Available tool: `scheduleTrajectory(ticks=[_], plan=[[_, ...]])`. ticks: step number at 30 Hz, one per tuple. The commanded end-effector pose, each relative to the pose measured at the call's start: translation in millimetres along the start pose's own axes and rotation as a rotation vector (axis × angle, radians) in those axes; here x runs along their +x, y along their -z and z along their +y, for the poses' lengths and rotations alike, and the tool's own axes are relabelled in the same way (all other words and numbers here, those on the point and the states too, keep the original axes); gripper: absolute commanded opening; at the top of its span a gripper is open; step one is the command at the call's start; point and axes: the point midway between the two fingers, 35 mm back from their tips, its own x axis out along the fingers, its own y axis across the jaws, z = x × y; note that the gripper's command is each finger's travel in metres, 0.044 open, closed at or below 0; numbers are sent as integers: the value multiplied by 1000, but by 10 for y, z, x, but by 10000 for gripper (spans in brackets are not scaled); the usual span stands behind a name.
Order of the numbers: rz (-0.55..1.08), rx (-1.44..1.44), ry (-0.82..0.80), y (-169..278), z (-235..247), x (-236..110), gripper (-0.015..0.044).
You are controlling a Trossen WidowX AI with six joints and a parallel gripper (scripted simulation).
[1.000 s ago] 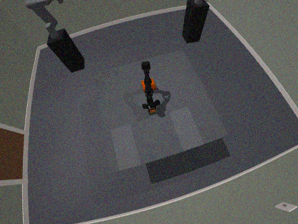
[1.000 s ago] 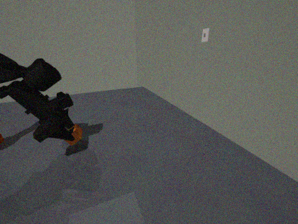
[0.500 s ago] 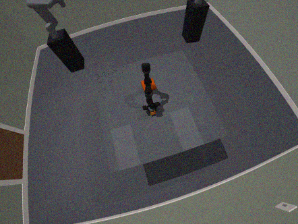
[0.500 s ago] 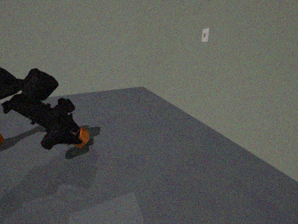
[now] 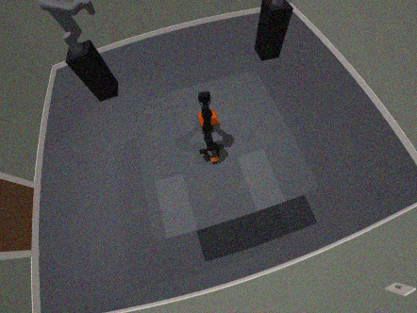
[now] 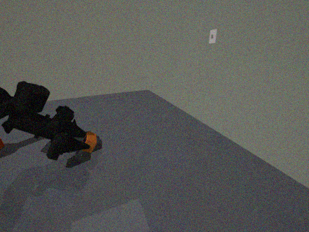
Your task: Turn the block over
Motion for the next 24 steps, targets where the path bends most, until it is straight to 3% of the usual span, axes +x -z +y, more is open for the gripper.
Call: scheduleTrajectory(ticks=[1,13,24], plan=[[-30,8,-3,134,14,-18,0],[-188,0,-6,163,49,-184,0],[-217,0,-6,137,52,-220,0]])
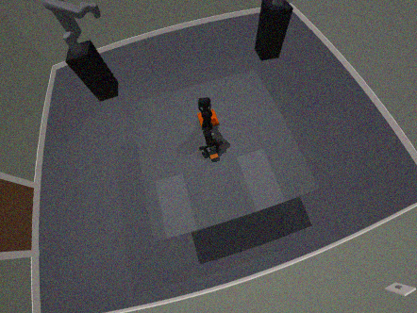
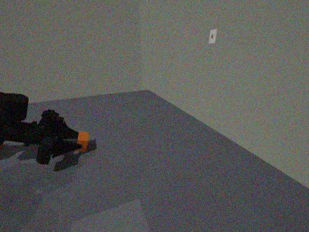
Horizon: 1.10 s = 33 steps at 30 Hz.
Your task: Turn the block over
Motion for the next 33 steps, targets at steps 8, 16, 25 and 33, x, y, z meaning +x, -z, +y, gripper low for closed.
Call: scheduleTrajectory(ticks=[8,16,25,33], plan=[[-13,3,-2,-17,3,-12,0],[-13,3,-2,-17,3,-12,157],[-13,3,-2,-17,3,-12,394],[-13,3,-2,-17,3,-12,440]])
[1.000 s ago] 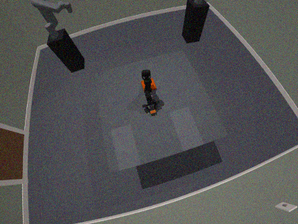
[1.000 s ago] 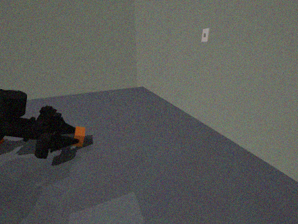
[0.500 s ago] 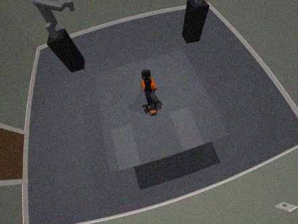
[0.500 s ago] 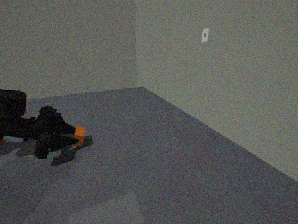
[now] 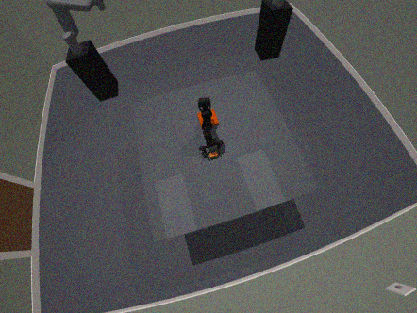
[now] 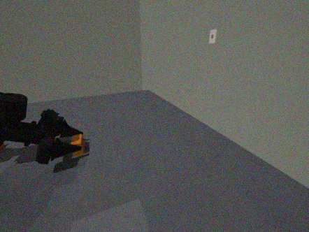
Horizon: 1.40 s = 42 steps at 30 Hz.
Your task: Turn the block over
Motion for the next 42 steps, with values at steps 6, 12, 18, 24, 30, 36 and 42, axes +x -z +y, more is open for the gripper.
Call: scheduleTrajectory(ticks=[6,12,18,24,30,36,42], plan=[[-3,3,-2,-6,3,-1,440],[-3,3,-2,-6,3,-1,440],[-3,3,-2,-6,3,-1,440],[-3,3,-2,-6,3,-1,440],[45,5,-1,-17,-17,61,440],[242,9,3,-174,-59,113,440],[347,-6,8,-507,-60,-75,440]])
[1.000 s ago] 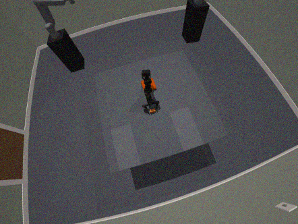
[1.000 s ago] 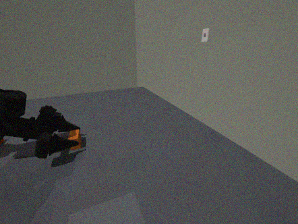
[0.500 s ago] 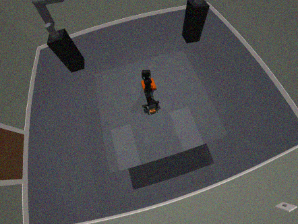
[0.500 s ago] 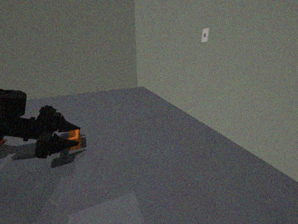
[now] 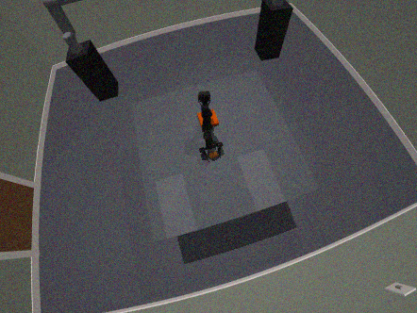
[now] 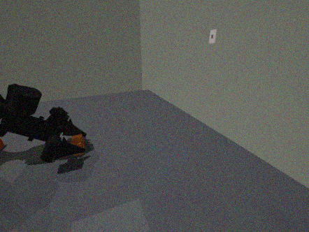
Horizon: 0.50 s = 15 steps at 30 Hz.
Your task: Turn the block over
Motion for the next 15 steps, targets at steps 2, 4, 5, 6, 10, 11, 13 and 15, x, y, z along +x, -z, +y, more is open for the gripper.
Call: scheduleTrajectory(ticks=[2,4,5,6,10,11,13,15], plan=[[200,-25,14,-447,-3,-329,440],[226,-26,14,-467,7,-397,440],[238,-27,14,-478,12,-434,440],[234,-32,17,-552,12,-485,440],[329,-22,7,-427,48,-616,440],[351,-19,4,-390,56,-641,440],[354,-19,4,-388,57,-647,440],[354,-19,4,-388,57,-647,440]])
